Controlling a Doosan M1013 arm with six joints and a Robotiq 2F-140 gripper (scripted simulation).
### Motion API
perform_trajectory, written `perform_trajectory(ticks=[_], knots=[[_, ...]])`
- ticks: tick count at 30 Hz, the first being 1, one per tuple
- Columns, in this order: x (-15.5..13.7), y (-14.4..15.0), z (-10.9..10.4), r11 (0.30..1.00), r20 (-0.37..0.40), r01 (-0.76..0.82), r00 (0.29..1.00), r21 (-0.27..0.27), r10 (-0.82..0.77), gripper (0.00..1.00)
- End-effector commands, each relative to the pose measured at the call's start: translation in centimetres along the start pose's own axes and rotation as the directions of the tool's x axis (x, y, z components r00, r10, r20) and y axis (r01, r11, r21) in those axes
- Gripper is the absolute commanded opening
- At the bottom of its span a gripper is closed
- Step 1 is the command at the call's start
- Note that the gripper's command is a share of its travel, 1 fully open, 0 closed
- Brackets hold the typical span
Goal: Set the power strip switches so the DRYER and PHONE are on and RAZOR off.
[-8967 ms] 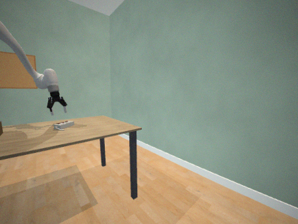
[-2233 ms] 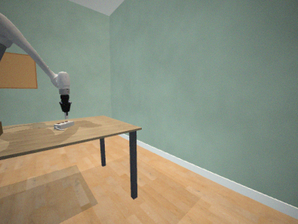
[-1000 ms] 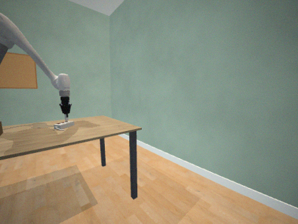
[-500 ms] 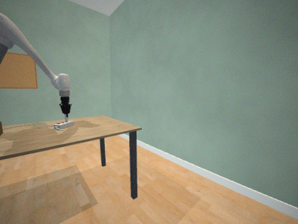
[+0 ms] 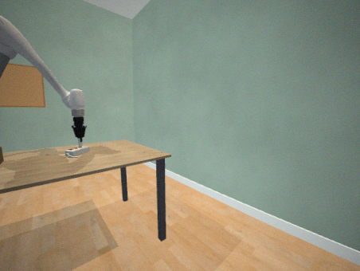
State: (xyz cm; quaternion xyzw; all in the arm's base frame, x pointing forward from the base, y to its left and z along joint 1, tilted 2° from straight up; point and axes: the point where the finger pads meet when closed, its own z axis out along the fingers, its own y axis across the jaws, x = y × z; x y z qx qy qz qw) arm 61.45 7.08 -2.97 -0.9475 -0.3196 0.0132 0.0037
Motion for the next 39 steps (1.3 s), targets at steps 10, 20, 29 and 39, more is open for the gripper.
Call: perform_trajectory(ticks=[10,20,29,39], knots=[[0.00,0.00,0.12,1.000,0.000,0.000,1.000,0.000,0.000,0.00],[0.00,0.00,0.56,1.000,0.000,0.000,1.000,0.000,0.000,0.00],[0.00,0.00,0.84,1.000,0.000,0.000,1.000,0.000,0.000,0.00],[0.00,0.00,0.94,1.000,0.000,0.000,1.000,0.000,0.000,0.00]])
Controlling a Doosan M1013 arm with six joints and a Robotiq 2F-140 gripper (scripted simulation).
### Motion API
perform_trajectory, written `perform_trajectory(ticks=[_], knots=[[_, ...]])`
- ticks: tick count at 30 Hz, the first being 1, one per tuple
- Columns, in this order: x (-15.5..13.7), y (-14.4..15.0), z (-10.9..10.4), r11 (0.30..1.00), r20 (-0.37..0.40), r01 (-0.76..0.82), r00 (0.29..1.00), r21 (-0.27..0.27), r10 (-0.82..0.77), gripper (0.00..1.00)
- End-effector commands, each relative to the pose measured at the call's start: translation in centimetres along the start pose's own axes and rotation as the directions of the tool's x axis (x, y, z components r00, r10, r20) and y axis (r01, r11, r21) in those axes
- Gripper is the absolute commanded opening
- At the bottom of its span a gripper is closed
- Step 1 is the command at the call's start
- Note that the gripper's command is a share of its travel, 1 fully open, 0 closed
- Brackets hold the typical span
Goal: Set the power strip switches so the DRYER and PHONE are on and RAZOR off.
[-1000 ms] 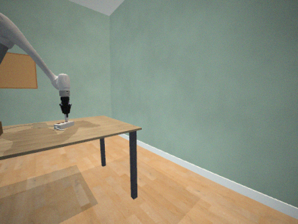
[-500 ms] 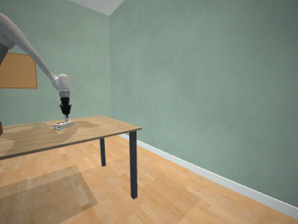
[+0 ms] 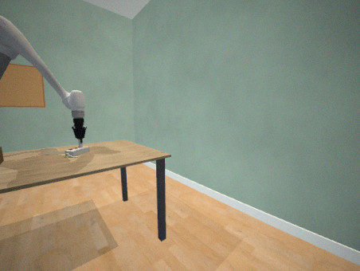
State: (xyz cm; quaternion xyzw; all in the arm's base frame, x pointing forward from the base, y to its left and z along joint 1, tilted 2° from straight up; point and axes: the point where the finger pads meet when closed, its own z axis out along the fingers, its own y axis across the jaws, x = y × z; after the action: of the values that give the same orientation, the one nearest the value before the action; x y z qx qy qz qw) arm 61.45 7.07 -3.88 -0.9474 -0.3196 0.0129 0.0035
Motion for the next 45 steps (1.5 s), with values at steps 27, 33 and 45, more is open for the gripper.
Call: perform_trajectory(ticks=[27,33,45], knots=[[0.0,0.0,-2.8,1.000,0.000,0.000,1.000,0.001,0.000,0.00],[0.0,0.0,-3.9,1.000,0.000,0.000,1.000,0.001,0.000,0.00],[0.0,0.0,-3.9,1.000,0.000,0.000,1.000,0.001,0.000,0.00]])
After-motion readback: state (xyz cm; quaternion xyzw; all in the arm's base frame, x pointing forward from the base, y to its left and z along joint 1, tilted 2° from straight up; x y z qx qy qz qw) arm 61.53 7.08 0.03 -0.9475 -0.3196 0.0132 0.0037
